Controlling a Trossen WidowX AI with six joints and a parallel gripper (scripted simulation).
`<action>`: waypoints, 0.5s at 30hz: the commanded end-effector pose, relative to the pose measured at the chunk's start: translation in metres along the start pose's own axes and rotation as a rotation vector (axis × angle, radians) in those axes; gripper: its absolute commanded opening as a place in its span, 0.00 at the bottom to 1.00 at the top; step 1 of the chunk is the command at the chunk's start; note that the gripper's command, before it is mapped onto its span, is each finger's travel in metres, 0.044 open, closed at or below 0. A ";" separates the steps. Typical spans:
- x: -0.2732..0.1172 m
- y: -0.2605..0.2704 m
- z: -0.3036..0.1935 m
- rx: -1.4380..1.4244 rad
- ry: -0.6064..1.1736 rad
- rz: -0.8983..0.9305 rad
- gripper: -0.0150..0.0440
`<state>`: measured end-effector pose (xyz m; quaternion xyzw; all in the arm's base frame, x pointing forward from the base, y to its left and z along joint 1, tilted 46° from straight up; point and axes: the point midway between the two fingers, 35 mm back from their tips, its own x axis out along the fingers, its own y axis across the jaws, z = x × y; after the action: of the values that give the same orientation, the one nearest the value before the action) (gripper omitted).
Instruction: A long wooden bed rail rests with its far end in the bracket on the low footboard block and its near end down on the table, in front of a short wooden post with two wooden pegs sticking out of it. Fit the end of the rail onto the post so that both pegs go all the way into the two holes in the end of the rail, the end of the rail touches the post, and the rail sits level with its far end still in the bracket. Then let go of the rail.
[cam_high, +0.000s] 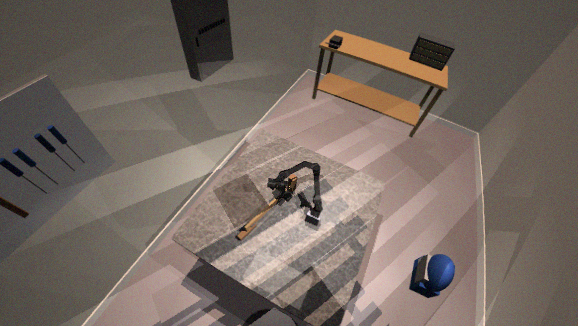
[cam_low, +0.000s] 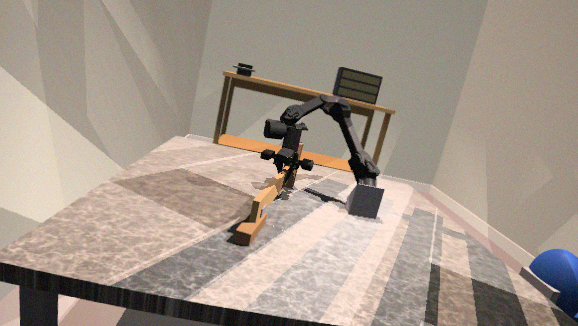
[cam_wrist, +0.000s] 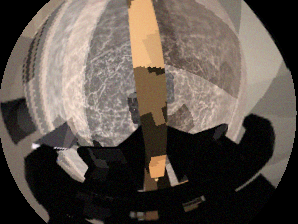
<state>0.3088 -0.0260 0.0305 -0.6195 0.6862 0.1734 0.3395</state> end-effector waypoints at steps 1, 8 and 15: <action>-0.007 -0.003 0.001 0.005 -0.018 -0.007 0.25; -0.005 -0.003 0.002 0.005 -0.018 -0.007 0.25; -0.002 -0.002 0.002 0.005 -0.018 -0.007 0.25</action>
<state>0.3109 -0.0254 0.0311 -0.6201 0.6838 0.1746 0.3425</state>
